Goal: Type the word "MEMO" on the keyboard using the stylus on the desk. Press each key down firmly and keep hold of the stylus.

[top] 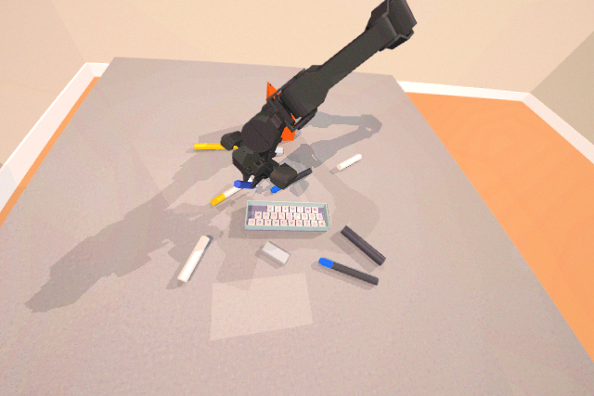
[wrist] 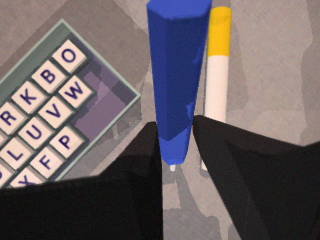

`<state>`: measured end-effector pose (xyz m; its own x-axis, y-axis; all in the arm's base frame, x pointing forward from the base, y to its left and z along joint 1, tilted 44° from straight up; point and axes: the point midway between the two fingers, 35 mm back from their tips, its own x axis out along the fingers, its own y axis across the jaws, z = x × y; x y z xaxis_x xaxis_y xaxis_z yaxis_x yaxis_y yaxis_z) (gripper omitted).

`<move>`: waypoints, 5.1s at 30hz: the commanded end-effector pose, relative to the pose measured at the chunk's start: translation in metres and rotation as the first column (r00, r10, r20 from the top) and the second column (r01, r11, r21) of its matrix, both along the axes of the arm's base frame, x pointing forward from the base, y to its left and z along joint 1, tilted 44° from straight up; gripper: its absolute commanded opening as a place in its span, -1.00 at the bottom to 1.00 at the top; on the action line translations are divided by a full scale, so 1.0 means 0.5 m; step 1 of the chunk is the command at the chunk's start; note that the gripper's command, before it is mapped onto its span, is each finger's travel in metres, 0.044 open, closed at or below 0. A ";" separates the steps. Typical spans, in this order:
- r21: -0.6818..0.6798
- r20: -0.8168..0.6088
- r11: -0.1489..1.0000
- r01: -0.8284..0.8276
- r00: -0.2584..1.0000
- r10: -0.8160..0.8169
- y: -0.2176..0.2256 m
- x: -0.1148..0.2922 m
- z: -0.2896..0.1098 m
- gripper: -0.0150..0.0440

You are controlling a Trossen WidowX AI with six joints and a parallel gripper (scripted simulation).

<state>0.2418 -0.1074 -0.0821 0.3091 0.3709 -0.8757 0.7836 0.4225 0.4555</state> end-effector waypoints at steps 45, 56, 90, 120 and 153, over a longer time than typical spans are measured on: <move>-0.361 0.714 0.926 0.114 0.673 0.196 0.139 0.098 0.252 -0.49; -0.359 0.715 0.926 0.114 0.672 0.194 0.173 0.099 0.219 -0.49; -0.358 0.714 0.927 0.114 0.672 0.194 0.193 0.102 0.193 -0.22; -0.359 0.714 0.926 0.114 0.673 0.194 0.183 0.103 0.203 -0.22; -0.358 0.717 0.926 0.117 0.670 0.193 0.175 0.146 0.282 -0.49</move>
<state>0.3054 -0.0229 0.0495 0.8877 0.1241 -0.4434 0.2434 0.6910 0.6807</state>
